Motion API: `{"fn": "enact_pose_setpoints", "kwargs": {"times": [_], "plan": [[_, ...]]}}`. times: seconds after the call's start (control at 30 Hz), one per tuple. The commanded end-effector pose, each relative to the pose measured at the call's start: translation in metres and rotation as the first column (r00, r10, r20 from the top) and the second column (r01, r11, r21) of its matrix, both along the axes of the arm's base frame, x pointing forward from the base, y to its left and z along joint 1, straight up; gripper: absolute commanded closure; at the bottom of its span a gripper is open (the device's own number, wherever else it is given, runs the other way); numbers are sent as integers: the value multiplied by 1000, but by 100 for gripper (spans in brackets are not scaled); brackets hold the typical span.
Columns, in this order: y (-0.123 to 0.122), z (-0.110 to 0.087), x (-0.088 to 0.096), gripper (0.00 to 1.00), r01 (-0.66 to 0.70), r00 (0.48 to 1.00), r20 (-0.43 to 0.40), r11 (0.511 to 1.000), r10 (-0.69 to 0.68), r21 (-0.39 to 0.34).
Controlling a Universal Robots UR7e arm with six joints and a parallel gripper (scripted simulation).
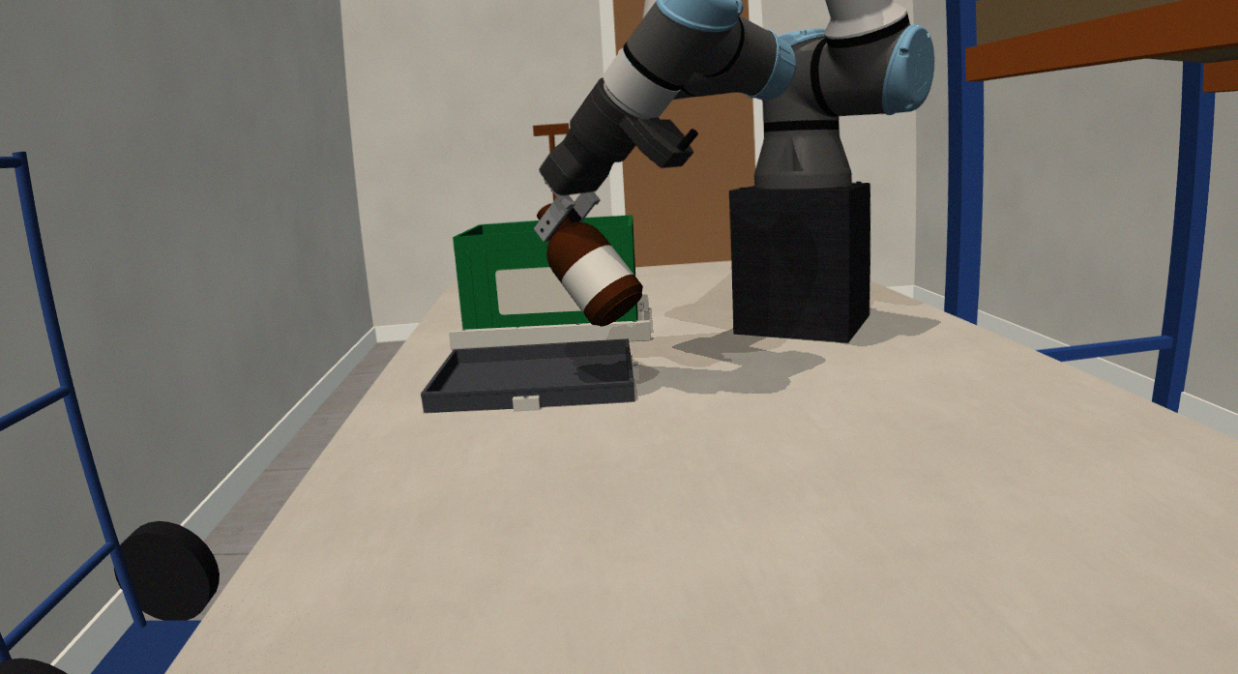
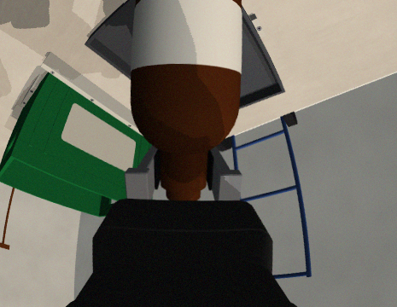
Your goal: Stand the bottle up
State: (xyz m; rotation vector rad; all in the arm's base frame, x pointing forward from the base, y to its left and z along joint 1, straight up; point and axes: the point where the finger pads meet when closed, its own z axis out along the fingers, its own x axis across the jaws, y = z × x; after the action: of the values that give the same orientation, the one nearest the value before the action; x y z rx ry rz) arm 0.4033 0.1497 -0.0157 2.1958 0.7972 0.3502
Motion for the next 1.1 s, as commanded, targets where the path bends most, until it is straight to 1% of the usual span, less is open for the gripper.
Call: {"fn": "enact_pose_setpoints", "kwargs": {"times": [0.0, 0.27, 1.07], "plan": [[0, 1, 0, 100, 0, 1000, 18, 1000, 0, -17], [1, 1, 0, 100, 0, 999, 32, 999, 1, -32], [1, 1, 0, 100, 0, 999, 33, 999, 1, -33]]}}
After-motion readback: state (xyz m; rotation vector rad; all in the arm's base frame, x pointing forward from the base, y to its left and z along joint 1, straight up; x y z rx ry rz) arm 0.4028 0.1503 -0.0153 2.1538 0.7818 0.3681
